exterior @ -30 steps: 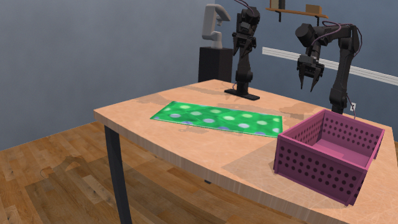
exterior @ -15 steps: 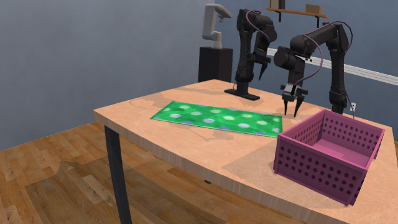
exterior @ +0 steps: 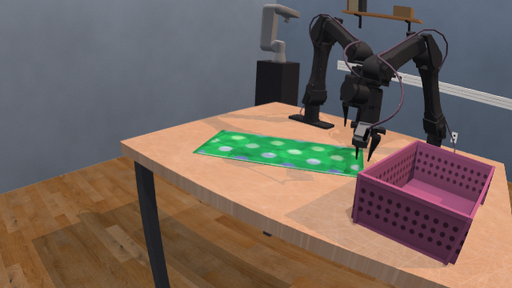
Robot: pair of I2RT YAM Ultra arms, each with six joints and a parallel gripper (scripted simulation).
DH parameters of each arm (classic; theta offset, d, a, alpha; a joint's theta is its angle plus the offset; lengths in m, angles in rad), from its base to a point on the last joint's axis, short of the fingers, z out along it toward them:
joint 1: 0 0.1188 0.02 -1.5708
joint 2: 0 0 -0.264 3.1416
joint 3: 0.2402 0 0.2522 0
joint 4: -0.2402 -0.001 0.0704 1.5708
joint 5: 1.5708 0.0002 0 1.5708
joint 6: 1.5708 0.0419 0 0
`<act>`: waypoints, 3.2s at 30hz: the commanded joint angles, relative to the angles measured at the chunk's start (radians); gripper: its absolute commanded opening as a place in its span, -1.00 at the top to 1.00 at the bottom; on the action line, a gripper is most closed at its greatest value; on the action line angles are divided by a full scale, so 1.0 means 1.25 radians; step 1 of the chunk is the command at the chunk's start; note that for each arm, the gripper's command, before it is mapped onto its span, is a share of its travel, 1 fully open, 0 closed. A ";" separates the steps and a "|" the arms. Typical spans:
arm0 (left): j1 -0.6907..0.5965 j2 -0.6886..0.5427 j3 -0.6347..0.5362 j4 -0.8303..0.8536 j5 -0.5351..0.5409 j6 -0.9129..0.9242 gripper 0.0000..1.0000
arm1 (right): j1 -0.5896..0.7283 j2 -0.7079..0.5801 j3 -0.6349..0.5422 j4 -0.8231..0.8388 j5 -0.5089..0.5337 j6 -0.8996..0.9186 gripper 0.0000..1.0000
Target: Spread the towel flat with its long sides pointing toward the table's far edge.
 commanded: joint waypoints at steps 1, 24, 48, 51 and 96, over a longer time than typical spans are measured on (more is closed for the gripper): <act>0.002 -0.024 0.013 0.005 -0.002 -0.012 0.32 | 0.021 0.018 0.024 0.064 0.006 0.057 0.32; 0.001 -0.024 0.013 0.005 -0.002 -0.012 0.32 | 0.079 0.083 0.007 0.126 0.009 0.118 0.32; -0.008 0.022 -0.101 0.143 -0.004 -0.015 0.32 | 0.071 0.125 -0.103 0.274 0.016 0.113 0.32; -0.008 0.023 -0.101 0.143 -0.004 -0.015 0.32 | 0.071 0.127 -0.103 0.274 0.016 0.114 0.32; -0.013 0.001 0.011 0.012 -0.022 -0.014 1.00 | 0.045 0.105 -0.003 0.196 -0.010 0.088 1.00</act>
